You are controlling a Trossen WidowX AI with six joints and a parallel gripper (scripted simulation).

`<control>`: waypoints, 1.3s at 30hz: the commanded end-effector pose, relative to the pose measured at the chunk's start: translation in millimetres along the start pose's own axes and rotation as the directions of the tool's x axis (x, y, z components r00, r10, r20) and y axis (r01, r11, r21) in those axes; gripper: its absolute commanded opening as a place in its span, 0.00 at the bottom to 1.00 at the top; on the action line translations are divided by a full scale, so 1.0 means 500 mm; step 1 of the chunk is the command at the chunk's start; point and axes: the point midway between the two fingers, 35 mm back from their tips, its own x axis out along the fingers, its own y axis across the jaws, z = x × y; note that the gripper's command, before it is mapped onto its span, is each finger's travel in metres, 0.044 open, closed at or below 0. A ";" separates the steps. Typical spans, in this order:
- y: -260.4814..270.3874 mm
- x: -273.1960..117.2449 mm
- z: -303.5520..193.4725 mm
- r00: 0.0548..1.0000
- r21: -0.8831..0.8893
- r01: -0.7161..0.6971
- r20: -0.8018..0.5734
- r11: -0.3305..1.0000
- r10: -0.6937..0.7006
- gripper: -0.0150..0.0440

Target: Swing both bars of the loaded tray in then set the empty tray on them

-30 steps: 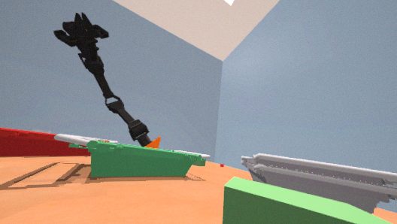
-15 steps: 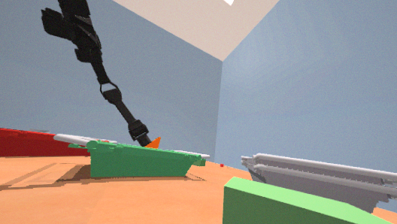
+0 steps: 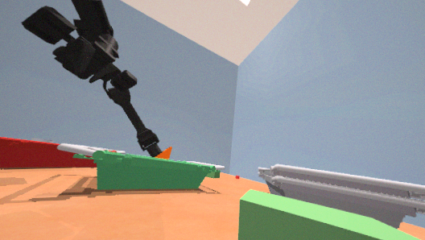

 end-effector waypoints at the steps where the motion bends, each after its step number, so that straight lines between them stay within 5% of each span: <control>1: -0.060 0.125 0.029 0.944 0.334 -0.021 0.317 0.942 -0.091 0.40; 7: -0.097 0.189 0.049 0.866 0.456 -0.151 0.489 0.877 -0.105 0.40; 22: -0.097 0.195 0.052 0.866 0.457 -0.151 0.489 0.877 -0.105 0.40; 39: -0.108 0.288 0.106 0.866 0.456 -0.154 0.490 0.877 -0.103 0.40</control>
